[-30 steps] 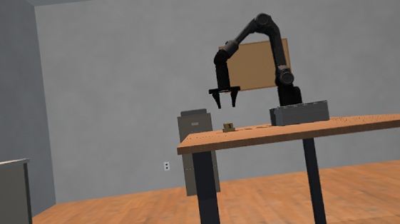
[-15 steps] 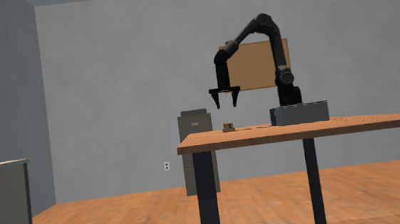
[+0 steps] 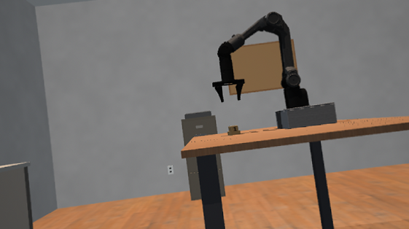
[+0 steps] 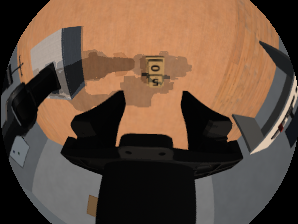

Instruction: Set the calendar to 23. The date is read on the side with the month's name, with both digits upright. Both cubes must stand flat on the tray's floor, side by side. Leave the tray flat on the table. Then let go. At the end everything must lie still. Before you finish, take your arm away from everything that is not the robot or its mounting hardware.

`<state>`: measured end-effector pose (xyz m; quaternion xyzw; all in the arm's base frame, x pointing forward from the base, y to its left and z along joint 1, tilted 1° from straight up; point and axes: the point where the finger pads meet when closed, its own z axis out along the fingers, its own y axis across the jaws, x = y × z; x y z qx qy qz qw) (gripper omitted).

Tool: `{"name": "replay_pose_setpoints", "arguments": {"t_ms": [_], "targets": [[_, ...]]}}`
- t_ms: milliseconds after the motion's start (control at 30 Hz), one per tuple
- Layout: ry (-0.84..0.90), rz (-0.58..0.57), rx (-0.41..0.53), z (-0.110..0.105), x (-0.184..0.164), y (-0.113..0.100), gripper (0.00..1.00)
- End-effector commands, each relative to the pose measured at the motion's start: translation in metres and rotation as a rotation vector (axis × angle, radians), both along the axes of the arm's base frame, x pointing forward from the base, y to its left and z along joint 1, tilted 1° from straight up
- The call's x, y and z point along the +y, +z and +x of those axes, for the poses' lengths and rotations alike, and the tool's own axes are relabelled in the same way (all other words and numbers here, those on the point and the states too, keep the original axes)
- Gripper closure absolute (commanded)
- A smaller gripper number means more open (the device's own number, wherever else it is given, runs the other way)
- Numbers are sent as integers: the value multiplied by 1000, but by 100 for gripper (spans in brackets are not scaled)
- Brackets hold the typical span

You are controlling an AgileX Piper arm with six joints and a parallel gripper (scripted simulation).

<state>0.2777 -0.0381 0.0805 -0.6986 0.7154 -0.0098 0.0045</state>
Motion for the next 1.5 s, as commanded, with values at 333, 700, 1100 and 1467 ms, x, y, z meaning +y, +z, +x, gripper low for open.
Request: {"name": "replay_pose_setpoints", "arguments": {"t_ms": [333,700,1100,1467], "targets": [[3,0,-7,0,1,42,0],[3,0,-4,0,1,44,0],[3,0,-4,0,1,44,0],[3,0,-4,0,1,44,0]]}}
